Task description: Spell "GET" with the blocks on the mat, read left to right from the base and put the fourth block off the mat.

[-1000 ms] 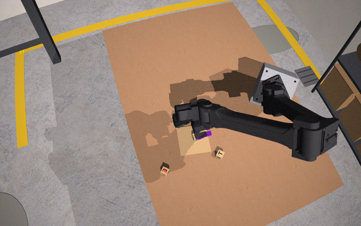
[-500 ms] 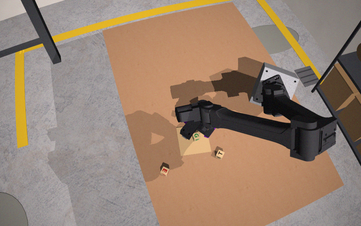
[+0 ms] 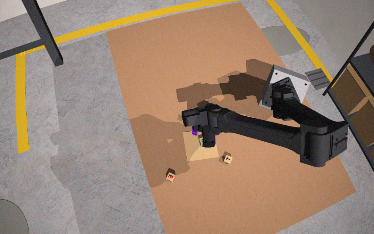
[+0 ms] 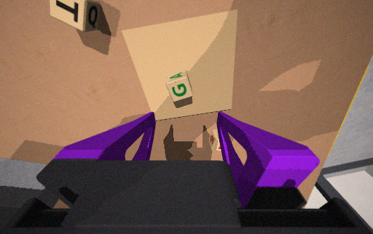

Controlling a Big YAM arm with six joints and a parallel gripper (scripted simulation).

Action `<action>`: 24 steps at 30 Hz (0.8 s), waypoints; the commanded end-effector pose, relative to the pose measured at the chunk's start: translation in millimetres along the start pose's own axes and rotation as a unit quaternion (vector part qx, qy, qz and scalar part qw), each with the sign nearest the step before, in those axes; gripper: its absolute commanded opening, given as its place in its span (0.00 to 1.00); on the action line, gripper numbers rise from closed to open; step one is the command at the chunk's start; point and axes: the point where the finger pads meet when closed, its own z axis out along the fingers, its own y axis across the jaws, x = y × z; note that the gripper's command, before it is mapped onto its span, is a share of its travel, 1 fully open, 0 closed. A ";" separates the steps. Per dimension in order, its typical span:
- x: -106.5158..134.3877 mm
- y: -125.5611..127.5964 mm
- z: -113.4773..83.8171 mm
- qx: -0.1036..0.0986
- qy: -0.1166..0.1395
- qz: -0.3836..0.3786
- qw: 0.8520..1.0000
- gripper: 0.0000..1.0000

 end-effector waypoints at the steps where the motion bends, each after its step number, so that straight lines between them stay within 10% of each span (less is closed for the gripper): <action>1: -2.0 -5.3 0.0 -0.018 -0.008 -0.138 0.990 0.64; 24: -2.6 -1.4 -1.9 -0.020 -0.008 -0.162 0.987 0.64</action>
